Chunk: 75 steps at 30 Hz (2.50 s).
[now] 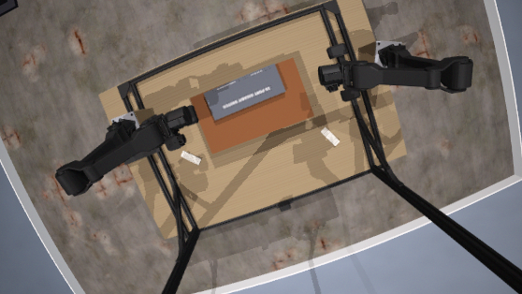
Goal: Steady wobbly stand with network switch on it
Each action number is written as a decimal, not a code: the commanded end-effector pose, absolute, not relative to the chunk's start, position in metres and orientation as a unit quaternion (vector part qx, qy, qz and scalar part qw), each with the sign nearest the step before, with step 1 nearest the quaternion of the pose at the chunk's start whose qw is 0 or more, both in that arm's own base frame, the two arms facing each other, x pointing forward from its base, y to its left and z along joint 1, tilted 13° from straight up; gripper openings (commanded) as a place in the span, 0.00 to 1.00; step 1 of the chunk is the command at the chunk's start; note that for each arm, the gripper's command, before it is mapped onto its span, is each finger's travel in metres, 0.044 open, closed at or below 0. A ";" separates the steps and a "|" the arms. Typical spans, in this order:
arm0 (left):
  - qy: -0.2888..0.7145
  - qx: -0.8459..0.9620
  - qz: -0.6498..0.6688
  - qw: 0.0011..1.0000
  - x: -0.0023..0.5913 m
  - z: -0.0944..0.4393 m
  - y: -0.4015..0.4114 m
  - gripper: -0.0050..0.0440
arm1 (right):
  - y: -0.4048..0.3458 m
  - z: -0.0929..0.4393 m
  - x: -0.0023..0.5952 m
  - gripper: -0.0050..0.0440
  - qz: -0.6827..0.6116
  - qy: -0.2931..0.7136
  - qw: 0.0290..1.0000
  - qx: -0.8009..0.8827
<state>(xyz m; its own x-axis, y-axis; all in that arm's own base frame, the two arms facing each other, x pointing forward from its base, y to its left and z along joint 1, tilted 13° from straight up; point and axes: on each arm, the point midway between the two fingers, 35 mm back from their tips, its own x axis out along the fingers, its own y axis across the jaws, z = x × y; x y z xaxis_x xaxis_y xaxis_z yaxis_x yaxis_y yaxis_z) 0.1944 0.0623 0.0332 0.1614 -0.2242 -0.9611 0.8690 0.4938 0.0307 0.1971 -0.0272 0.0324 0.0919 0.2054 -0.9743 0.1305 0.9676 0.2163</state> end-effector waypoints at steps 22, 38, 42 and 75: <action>0.668 -0.163 0.007 0.726 0.237 0.009 0.130 0.10 | -0.027 0.032 0.197 0.10 0.026 0.673 0.728 0.125; 0.662 -0.266 0.103 0.693 0.237 0.009 0.130 0.10 | -0.027 0.032 0.197 0.10 0.026 0.673 0.728 0.125; 0.662 -0.266 0.103 0.693 0.237 0.009 0.130 0.10 | -0.027 0.032 0.197 0.10 0.026 0.673 0.728 0.125; 0.662 -0.266 0.103 0.693 0.237 0.009 0.130 0.10 | -0.027 0.032 0.197 0.10 0.026 0.673 0.728 0.125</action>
